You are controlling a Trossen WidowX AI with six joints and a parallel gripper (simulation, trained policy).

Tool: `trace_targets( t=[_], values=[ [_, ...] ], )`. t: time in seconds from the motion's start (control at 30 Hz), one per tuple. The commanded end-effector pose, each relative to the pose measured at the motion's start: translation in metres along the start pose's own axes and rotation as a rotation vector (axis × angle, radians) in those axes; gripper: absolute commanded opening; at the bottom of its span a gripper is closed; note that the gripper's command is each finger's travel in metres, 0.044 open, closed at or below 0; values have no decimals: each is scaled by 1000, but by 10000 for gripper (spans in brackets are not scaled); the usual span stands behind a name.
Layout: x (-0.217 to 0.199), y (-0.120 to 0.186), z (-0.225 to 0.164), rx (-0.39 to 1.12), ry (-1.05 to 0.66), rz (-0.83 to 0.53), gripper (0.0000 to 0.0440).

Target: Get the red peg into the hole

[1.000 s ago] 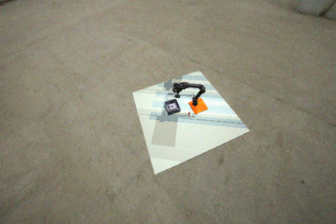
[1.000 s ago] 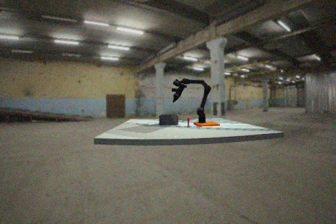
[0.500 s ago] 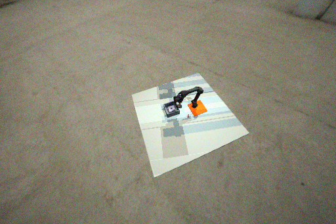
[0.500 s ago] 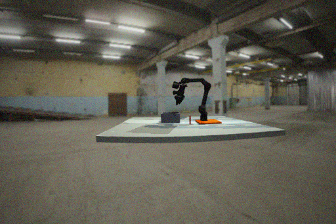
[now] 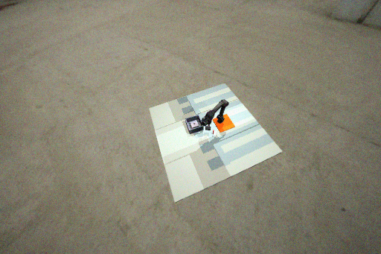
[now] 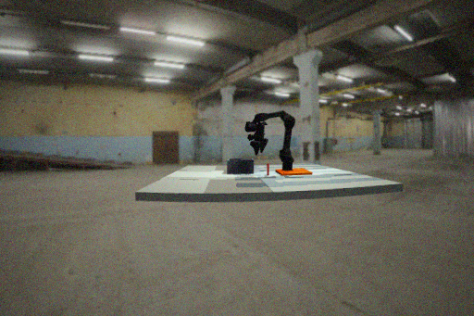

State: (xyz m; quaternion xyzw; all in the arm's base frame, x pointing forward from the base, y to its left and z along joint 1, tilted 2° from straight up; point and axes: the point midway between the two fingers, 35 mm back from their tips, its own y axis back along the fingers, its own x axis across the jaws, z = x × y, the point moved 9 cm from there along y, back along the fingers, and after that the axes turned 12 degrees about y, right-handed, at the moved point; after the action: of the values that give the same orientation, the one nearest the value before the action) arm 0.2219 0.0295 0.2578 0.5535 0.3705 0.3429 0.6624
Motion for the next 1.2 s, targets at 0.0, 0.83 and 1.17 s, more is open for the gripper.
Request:
trace_targets(
  t=[0.0,0.83,1.17],
  values=[
    [18,-12,-16,54,-35,-34,440],
    [68,-106,-77,-16,-85,-84,422],
    [66,-126,-82,1,-52,-135,185]
  ],
)
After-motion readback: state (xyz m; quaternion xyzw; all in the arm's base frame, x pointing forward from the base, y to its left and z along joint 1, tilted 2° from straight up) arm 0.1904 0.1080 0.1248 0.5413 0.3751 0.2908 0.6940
